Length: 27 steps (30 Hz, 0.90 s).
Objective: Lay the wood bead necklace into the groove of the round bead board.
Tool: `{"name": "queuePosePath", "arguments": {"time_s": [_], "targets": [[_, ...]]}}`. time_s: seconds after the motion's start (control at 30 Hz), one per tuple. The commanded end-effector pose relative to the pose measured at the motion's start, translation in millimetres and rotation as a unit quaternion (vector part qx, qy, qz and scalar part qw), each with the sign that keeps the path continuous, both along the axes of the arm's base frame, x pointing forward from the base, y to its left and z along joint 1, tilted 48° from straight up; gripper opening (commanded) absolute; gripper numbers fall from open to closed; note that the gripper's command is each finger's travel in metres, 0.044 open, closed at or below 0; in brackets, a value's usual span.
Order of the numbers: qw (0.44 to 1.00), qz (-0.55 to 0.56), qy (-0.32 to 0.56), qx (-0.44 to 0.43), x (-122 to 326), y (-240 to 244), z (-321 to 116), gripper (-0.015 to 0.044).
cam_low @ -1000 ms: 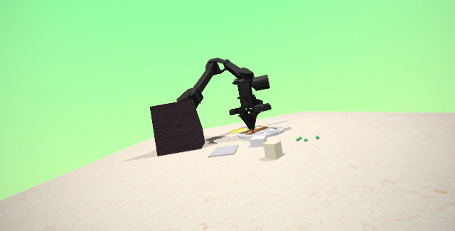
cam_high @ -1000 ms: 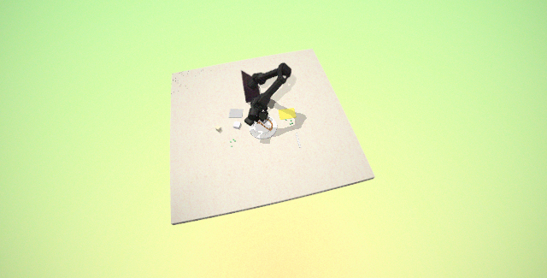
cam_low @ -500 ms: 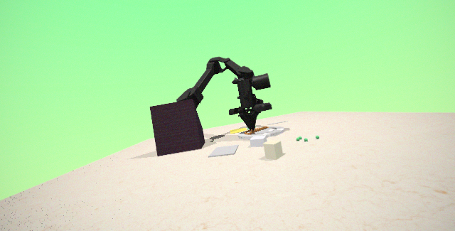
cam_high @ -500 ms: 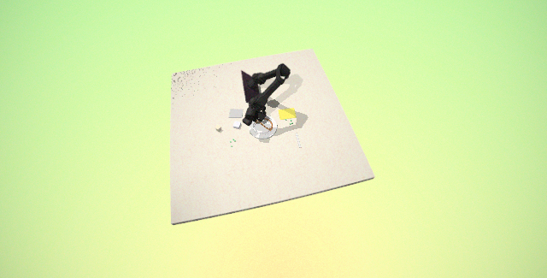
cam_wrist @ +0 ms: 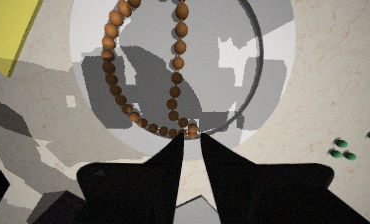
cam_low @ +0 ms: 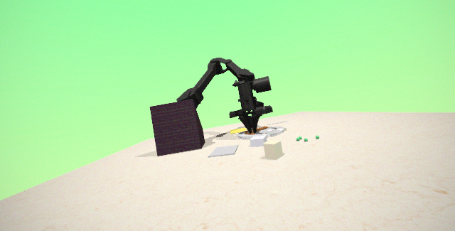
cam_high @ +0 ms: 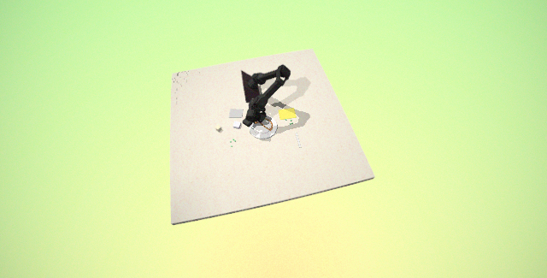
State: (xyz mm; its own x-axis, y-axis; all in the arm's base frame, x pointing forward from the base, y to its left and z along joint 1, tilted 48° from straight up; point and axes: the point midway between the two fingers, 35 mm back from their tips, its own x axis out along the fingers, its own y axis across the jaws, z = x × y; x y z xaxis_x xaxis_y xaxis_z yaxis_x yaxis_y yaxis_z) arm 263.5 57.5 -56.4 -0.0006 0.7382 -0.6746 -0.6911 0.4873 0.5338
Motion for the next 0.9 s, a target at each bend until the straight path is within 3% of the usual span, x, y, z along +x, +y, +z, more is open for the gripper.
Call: {"name": "queuePosePath", "arguments": {"time_s": [0.0, 0.33, 0.87], "targets": [[1.000, 0.001, 0.000, 0.000, 0.2, -0.2, 0.4, 0.0184], [1.000, -0.002, 0.002, 0.001, -0.4, -7.7, 7.2, 0.0440], [1.000, -0.002, 0.002, 0.001, -1.4, -8.9, 9.0, 0.0440]]}}
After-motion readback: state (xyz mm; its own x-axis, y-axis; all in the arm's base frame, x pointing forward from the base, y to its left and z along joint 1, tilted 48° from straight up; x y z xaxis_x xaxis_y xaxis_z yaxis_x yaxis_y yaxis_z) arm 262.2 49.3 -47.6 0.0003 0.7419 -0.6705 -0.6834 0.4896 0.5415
